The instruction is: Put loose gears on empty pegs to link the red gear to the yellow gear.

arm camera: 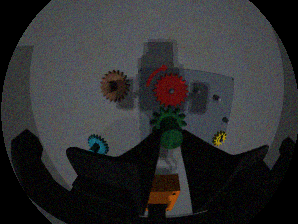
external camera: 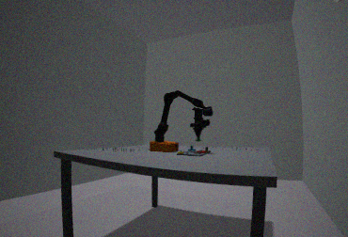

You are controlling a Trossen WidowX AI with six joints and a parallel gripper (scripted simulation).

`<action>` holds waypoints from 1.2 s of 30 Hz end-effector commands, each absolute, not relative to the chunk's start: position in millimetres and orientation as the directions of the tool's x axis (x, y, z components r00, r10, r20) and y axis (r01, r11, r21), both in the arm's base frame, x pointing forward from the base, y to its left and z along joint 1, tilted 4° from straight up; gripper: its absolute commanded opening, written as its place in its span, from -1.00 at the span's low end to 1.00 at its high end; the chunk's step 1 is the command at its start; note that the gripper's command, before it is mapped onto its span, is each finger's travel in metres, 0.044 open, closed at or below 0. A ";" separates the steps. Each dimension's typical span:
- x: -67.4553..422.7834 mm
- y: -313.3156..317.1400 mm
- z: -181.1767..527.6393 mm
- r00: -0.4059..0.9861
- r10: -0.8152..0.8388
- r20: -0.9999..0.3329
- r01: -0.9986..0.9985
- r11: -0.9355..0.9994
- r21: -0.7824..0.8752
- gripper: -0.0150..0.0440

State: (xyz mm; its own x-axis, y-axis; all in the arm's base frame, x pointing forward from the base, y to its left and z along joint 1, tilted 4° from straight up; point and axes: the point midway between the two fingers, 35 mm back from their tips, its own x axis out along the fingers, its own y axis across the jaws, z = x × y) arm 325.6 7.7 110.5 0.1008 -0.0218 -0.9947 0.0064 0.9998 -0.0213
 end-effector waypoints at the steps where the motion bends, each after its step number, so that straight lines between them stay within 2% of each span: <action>1: 333.3 0.0 105.4 0.099 -0.017 -0.995 0.002 1.000 -0.017 -0.49; 22: 359.7 -51.0 83.4 0.100 -0.019 -0.995 -0.006 1.000 -0.020 -0.49; 36: 359.7 -52.5 86.5 0.100 -0.019 -0.995 -0.006 1.000 -0.020 -0.49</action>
State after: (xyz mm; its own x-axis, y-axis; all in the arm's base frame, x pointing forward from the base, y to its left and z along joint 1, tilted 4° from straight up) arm 359.7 -53.0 86.6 0.1027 -0.0244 -0.9944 -0.0017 0.9997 -0.0247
